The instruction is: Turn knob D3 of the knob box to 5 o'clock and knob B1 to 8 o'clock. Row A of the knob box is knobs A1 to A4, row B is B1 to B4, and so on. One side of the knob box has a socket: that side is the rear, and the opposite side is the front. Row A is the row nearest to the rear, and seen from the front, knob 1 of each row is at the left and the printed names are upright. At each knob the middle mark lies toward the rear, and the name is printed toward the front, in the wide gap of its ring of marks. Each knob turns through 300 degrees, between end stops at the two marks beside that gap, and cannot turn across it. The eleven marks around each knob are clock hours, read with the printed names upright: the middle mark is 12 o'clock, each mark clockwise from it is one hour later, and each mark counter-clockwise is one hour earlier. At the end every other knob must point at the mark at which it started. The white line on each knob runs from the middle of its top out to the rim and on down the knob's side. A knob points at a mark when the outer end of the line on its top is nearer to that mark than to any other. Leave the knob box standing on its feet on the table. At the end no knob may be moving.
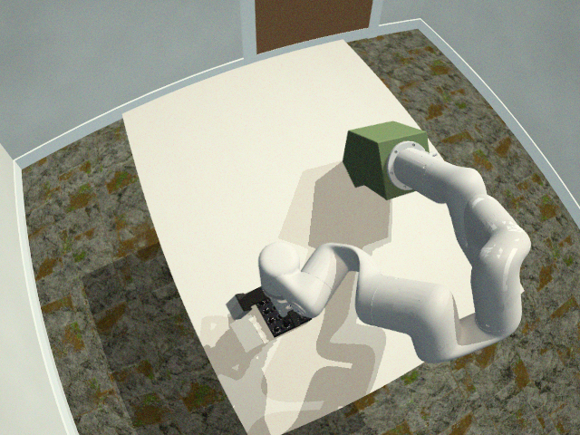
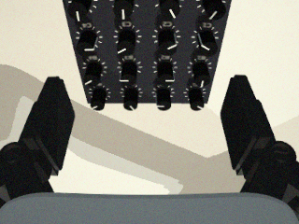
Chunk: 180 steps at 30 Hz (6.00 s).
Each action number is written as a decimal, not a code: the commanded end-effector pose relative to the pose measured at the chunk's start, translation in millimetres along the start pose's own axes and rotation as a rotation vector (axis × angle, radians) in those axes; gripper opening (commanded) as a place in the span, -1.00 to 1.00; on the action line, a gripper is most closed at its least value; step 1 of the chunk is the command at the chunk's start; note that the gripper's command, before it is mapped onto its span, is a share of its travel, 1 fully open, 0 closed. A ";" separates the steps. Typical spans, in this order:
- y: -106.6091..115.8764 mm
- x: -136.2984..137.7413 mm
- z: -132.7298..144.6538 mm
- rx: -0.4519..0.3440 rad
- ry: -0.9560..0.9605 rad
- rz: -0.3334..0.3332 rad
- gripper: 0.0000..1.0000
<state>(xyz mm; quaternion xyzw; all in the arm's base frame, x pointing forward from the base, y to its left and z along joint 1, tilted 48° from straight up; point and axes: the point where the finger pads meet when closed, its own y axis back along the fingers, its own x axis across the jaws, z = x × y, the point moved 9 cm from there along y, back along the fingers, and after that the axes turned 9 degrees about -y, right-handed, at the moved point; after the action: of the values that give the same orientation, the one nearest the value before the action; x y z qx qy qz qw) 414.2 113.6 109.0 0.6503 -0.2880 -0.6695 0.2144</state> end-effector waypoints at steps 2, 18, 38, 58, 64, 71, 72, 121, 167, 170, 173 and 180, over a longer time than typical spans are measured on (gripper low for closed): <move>0.8 -0.2 -0.8 0.003 0.001 0.000 1.00; 0.8 -0.2 -0.8 0.003 0.001 0.000 1.00; 0.8 -0.2 -0.8 0.003 0.001 0.000 1.00; 0.9 1.6 11.5 0.002 0.001 -0.001 1.00; 0.9 2.7 19.4 0.002 0.001 -0.001 1.00; 0.9 4.7 34.4 0.002 0.001 -0.001 1.00; 0.9 5.0 36.4 0.002 0.001 -0.001 1.00; 1.0 7.2 51.7 0.002 0.000 -0.001 1.00; 1.0 7.2 51.7 0.002 0.000 -0.001 1.00; 1.0 7.2 51.7 0.002 0.000 -0.001 1.00; 1.0 7.2 51.7 0.002 0.000 -0.001 1.00; 1.2 7.5 51.2 0.002 0.019 -0.001 1.00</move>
<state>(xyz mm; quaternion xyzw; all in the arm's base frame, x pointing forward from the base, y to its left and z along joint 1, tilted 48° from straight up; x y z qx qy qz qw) 361.8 114.1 103.2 0.6514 -0.2872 -0.6686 0.2149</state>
